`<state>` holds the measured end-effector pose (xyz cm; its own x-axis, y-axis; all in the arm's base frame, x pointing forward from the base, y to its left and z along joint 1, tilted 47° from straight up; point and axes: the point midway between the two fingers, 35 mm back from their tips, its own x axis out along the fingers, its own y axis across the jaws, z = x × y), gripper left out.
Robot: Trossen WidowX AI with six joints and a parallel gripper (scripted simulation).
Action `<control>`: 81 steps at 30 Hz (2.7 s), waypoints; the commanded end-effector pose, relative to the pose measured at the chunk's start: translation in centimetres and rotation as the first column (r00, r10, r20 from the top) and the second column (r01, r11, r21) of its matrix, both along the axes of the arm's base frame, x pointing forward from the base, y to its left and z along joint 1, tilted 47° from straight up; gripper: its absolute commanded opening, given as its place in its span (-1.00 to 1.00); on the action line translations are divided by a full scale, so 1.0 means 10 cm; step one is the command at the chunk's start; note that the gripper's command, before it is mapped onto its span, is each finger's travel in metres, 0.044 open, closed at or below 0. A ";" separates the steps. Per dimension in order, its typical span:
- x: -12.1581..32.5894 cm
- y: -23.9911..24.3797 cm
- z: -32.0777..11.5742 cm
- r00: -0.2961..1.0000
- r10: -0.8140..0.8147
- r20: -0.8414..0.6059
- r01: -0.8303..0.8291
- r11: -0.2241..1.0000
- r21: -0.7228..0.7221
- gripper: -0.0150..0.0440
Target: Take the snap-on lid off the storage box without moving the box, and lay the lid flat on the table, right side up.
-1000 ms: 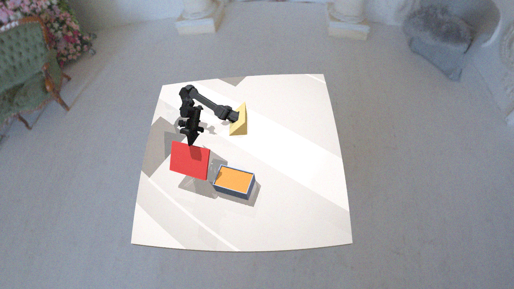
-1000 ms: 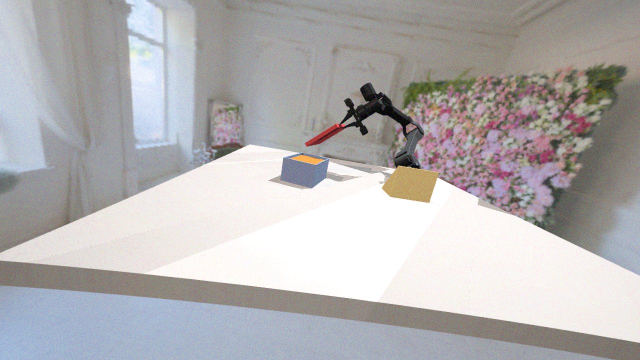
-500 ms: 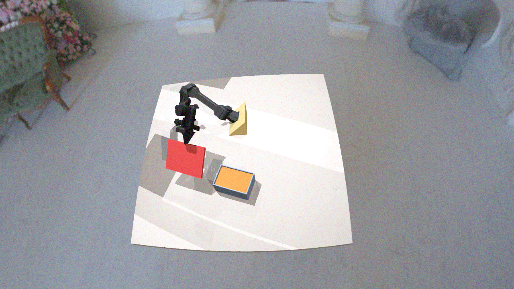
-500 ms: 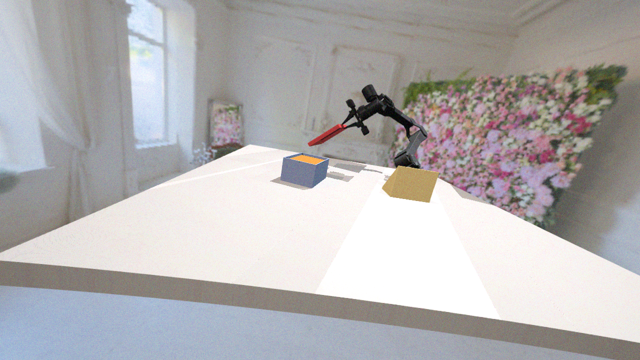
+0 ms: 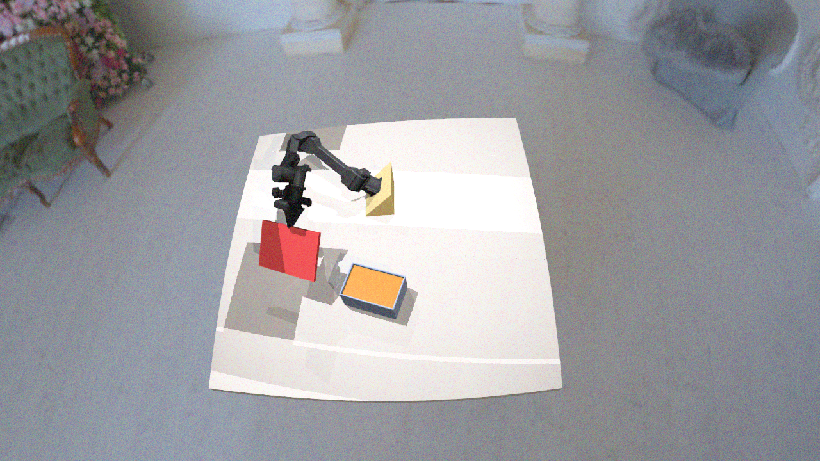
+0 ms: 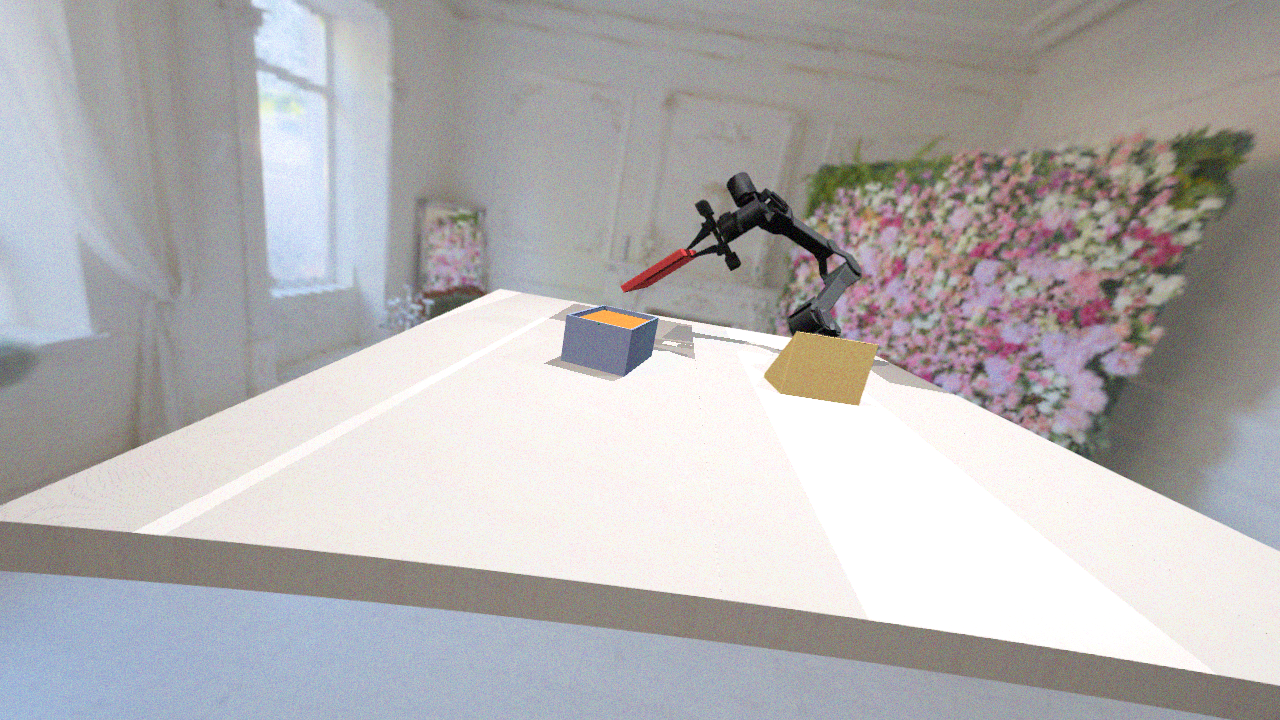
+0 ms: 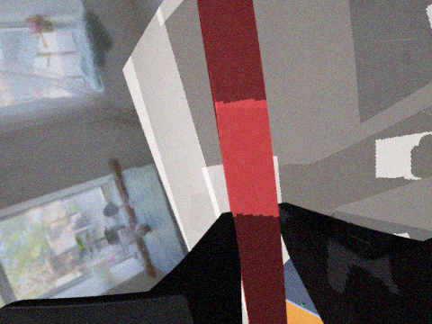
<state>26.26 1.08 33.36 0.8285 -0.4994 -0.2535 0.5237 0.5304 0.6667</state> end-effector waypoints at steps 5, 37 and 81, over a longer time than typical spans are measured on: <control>-0.02 -0.03 0.05 1.000 0.011 0.011 -0.011 1.000 0.009 -0.49; 0.03 -0.21 -0.17 1.000 0.011 0.013 -0.011 1.000 0.010 -0.49; 0.08 -0.47 -0.40 1.000 0.011 0.016 -0.011 1.000 0.009 -0.49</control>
